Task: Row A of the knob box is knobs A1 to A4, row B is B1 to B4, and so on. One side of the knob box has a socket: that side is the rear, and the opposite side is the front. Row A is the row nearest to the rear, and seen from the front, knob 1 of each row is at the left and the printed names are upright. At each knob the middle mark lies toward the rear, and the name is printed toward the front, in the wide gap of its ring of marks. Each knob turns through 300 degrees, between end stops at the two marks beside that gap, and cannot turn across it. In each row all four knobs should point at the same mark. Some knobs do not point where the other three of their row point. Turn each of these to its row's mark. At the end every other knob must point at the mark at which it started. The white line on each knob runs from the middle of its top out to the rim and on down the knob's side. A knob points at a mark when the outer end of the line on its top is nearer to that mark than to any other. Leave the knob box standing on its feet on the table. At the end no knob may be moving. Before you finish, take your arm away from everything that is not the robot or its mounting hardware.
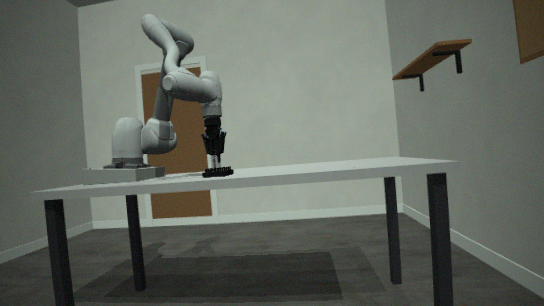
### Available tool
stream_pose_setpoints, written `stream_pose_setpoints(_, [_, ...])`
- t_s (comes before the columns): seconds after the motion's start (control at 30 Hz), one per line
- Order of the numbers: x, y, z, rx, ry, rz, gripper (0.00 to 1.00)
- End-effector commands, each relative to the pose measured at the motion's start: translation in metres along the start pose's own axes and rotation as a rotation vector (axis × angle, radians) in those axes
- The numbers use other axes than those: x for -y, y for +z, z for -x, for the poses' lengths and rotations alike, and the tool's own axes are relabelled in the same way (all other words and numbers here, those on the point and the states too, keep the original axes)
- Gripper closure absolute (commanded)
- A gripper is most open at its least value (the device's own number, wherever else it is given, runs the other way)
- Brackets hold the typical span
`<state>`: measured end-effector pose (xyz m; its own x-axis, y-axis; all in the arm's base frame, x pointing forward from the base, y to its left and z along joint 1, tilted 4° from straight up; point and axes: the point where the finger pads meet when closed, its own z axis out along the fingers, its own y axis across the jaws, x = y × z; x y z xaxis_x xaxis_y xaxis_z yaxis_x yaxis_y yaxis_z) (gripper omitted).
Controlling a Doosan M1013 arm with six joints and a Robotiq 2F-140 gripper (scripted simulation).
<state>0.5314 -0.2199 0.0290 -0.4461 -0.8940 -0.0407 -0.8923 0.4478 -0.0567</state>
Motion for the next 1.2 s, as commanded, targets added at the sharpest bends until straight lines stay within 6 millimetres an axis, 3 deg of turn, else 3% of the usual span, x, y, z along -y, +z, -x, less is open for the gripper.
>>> stream_pose_setpoints(0.0, [0.0,-0.0001,0.0,0.0,0.0,0.0,0.88])
stream_pose_setpoints(0.7, [0.0,-0.0001,0.0,0.0,0.0,0.0,0.88])
stream_pose_setpoints(0.73, [0.0,-0.0001,0.0,0.0,0.0,0.0,0.95])
stream_pose_setpoints(1.17, [0.0,-0.0001,0.0,0.0,0.0,0.0,0.95])
